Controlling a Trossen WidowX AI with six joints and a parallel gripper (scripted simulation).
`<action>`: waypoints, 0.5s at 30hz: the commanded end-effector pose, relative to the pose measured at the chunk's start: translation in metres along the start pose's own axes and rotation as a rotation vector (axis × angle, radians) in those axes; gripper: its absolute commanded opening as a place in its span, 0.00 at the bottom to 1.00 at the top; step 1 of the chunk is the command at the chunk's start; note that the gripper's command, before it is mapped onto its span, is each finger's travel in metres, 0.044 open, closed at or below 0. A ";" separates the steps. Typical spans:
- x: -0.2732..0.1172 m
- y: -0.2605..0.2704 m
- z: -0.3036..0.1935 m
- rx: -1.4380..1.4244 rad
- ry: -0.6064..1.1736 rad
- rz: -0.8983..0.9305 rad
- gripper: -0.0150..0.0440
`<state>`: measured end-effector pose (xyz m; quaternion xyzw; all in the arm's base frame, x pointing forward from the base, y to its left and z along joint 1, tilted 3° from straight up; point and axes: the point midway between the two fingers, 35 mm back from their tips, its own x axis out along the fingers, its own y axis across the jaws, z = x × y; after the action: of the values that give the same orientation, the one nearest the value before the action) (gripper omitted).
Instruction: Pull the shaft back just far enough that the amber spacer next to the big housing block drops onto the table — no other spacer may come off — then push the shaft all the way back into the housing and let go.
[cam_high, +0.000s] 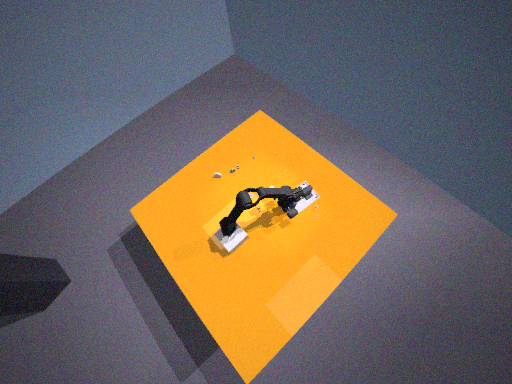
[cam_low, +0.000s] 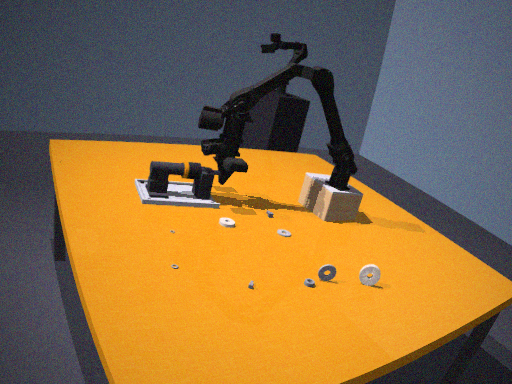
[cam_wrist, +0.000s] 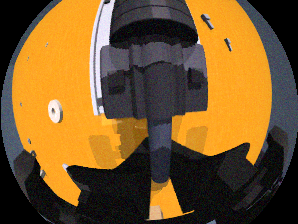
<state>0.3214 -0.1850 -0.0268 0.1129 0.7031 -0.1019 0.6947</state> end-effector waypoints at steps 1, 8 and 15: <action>-0.001 0.000 0.000 -0.003 -0.001 -0.002 0.25; -0.001 0.000 -0.001 -0.003 -0.001 -0.002 0.25; -0.001 0.000 -0.002 -0.003 -0.001 -0.002 0.25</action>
<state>0.3202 -0.1847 -0.0268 0.1129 0.7030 -0.1019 0.6947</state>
